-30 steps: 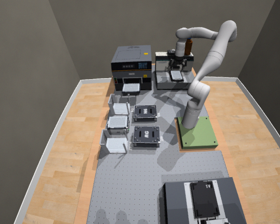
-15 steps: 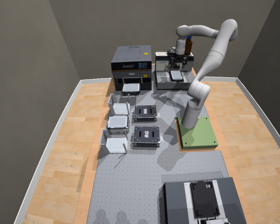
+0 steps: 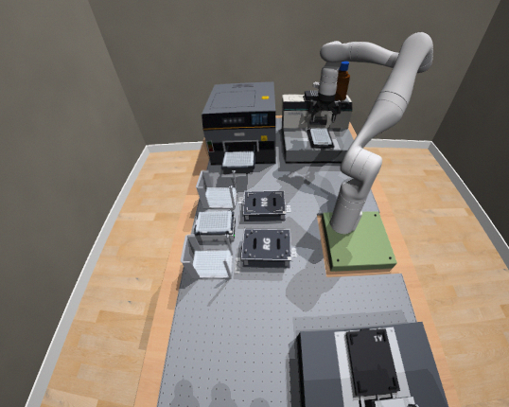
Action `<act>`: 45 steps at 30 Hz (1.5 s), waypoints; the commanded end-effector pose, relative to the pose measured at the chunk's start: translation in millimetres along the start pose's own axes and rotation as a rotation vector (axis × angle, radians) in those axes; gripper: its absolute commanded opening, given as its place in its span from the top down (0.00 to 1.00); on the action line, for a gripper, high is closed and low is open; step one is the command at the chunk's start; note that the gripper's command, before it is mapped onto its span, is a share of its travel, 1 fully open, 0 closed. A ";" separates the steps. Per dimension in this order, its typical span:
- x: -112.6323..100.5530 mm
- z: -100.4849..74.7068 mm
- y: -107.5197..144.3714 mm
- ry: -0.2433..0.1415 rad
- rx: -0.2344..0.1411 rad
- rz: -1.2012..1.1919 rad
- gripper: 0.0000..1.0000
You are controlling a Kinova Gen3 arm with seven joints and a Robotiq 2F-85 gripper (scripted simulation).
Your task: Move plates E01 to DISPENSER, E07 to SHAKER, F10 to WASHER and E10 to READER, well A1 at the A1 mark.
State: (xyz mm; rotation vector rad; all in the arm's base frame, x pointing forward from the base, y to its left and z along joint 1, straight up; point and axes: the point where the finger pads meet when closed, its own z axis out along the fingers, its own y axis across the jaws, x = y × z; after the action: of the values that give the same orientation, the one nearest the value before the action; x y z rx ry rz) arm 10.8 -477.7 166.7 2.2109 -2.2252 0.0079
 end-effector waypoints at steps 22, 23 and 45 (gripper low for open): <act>0.2 -27.8 -0.1 0.001 0.000 0.000 0.00; 0.2 -27.8 -0.1 0.001 0.000 0.000 0.00; -46.4 -27.7 -1.6 0.001 0.000 0.135 0.00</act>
State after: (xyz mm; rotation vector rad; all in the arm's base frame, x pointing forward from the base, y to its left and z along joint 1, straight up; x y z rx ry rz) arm 12.4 -432.0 193.3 2.0566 -2.3695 0.0060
